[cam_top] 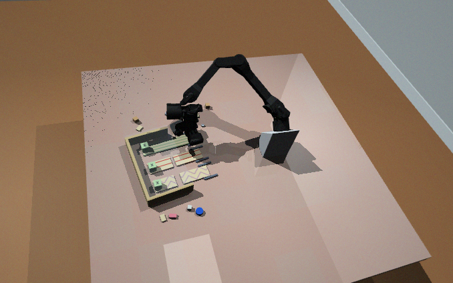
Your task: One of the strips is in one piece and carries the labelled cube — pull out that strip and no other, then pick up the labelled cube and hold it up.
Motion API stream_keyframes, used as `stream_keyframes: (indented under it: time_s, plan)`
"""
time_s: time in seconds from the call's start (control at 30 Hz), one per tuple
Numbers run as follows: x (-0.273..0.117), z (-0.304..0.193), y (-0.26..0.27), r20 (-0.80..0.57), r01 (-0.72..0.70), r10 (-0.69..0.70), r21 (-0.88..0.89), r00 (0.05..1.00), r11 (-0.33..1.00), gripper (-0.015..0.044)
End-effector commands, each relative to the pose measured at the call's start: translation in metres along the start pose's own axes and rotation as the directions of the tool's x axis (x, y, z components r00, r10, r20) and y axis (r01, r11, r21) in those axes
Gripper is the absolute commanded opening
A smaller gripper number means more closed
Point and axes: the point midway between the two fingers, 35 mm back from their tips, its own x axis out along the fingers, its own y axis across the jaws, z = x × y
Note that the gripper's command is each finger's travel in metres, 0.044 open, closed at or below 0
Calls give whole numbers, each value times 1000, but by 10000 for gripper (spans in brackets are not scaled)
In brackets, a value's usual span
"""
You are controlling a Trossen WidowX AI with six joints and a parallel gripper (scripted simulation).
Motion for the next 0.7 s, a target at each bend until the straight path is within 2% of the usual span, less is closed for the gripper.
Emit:
stream_keyframes:
  time_s: [0.0, 0.67]
  plan:
    - [4, 0, 0, -4, -3, 3, 0, 1000, 1000, 0]
    - [6, 2, 0, -4, -3, 3, 0, 1000, 1000, 0]
